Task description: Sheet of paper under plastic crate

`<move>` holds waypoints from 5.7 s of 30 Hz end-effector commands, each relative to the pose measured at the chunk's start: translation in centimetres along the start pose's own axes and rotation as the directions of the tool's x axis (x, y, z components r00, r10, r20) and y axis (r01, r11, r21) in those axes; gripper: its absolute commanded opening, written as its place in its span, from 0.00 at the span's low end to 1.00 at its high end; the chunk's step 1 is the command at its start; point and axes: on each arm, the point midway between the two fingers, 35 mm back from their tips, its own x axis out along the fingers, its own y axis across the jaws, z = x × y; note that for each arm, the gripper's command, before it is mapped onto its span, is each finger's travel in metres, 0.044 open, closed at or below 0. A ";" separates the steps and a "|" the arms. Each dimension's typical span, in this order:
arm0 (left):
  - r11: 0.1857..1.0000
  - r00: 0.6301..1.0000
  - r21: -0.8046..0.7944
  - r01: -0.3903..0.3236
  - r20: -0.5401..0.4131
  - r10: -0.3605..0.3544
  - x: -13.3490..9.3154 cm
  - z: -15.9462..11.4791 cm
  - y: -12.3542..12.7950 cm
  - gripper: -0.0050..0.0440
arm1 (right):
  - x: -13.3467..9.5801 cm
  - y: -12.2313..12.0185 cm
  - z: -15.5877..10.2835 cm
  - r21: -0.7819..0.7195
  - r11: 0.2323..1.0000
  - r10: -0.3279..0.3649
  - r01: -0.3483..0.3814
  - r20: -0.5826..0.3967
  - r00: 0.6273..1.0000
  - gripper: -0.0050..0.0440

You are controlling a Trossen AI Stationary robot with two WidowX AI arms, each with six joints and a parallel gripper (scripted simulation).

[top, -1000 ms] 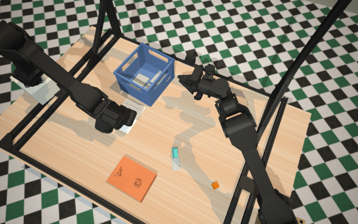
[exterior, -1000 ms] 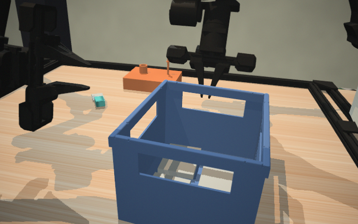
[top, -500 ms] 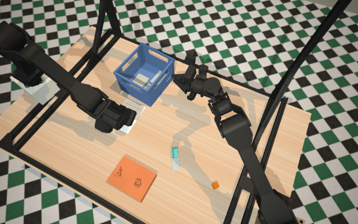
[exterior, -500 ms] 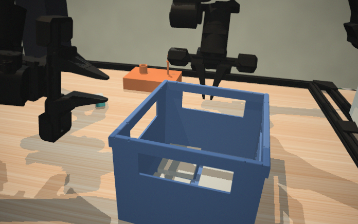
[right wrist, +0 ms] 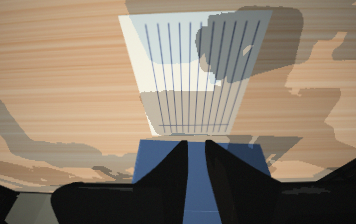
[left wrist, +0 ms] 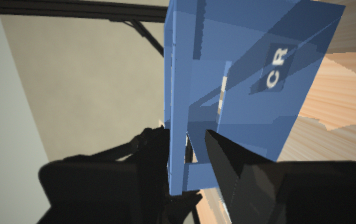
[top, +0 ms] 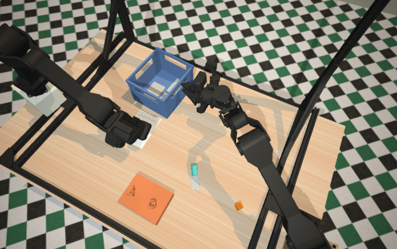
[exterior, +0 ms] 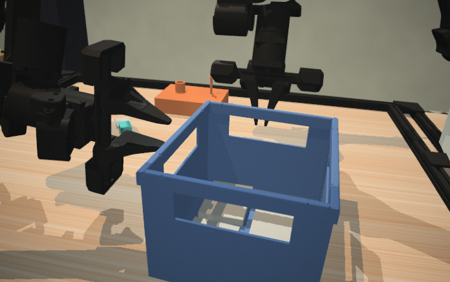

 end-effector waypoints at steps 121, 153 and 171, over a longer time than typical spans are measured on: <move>0.997 0.997 0.011 0.077 0.004 -0.077 5.3 0.8 4.4 0.10 | 0.1 0.0 -0.1 0.003 1.000 -0.003 0.003 -0.004 1.000 0.22; 0.997 0.997 0.002 0.077 0.005 -0.077 5.2 0.8 5.4 0.10 | 0.1 0.0 -0.1 0.003 1.000 -0.003 0.003 -0.004 1.000 0.22; 0.997 0.997 -0.004 0.078 0.006 -0.078 5.1 0.8 5.8 0.10 | 0.1 0.0 -0.1 0.003 1.000 -0.003 0.003 -0.004 1.000 0.22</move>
